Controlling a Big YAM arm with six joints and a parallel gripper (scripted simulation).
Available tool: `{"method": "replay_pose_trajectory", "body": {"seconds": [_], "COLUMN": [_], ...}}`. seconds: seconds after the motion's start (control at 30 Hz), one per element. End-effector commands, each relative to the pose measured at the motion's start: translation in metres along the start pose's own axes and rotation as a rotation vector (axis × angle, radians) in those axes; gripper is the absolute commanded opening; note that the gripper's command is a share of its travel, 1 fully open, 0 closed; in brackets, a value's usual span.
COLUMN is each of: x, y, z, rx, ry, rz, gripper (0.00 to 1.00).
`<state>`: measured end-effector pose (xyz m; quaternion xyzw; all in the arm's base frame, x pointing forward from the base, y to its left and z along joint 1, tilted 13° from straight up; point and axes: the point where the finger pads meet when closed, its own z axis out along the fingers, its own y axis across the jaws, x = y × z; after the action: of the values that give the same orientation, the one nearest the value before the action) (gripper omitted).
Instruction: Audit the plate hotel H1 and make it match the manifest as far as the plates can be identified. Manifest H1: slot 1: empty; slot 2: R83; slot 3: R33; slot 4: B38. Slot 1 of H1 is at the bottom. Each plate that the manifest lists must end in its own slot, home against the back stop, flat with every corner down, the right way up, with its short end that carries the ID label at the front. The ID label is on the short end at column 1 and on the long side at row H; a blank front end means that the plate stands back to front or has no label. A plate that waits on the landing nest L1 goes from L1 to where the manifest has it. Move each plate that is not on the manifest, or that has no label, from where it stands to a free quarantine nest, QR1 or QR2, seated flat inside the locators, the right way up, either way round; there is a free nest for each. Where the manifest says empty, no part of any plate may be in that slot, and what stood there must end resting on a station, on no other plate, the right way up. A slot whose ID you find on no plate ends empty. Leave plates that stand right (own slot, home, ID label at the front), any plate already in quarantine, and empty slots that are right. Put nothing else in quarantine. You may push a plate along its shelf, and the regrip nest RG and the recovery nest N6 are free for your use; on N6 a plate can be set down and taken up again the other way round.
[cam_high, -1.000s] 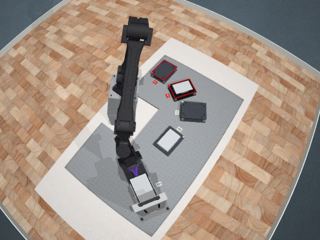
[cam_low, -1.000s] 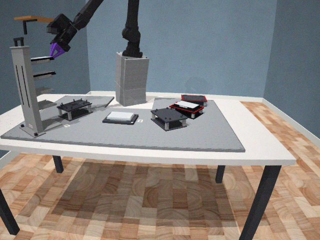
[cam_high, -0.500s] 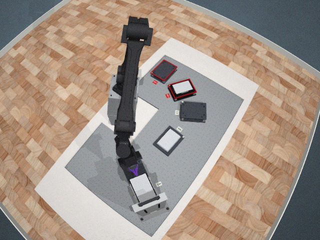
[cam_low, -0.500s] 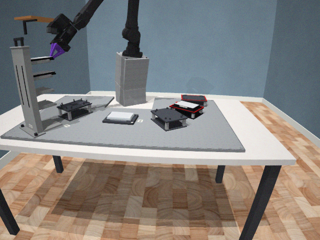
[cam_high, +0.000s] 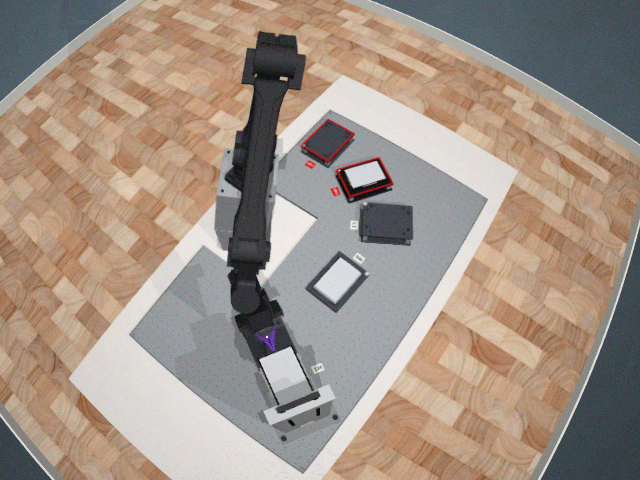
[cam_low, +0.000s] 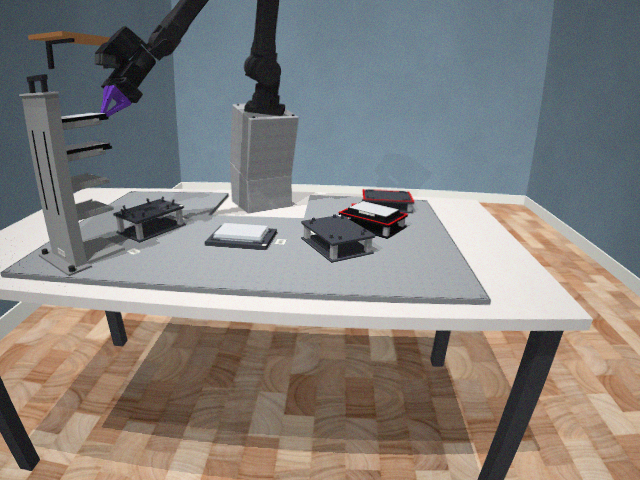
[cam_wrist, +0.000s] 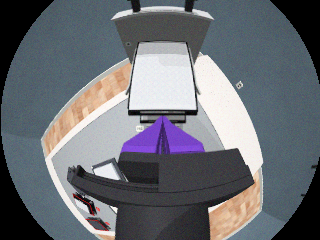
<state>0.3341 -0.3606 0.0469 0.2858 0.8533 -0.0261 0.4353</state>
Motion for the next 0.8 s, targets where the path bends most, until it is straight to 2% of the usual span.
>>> {"method": "replay_pose_trajectory", "body": {"seconds": [0.0, 0.4, 0.43, 0.5, 0.77], "x": [-0.014, -0.002, 0.007, 0.002, 0.012], "y": [-0.006, -0.006, 0.0, -0.005, -0.004], "z": [-0.013, -0.024, -0.018, -0.027, -0.036], "rx": [0.016, 0.017, 0.002, 0.016, 0.014], "ry": [-0.05, -0.049, -0.027, -0.049, -0.046], "rz": [-0.026, -0.026, -0.026, -0.027, -0.028], "gripper": [0.0, 0.0, 0.0, 0.0, 0.0]}}
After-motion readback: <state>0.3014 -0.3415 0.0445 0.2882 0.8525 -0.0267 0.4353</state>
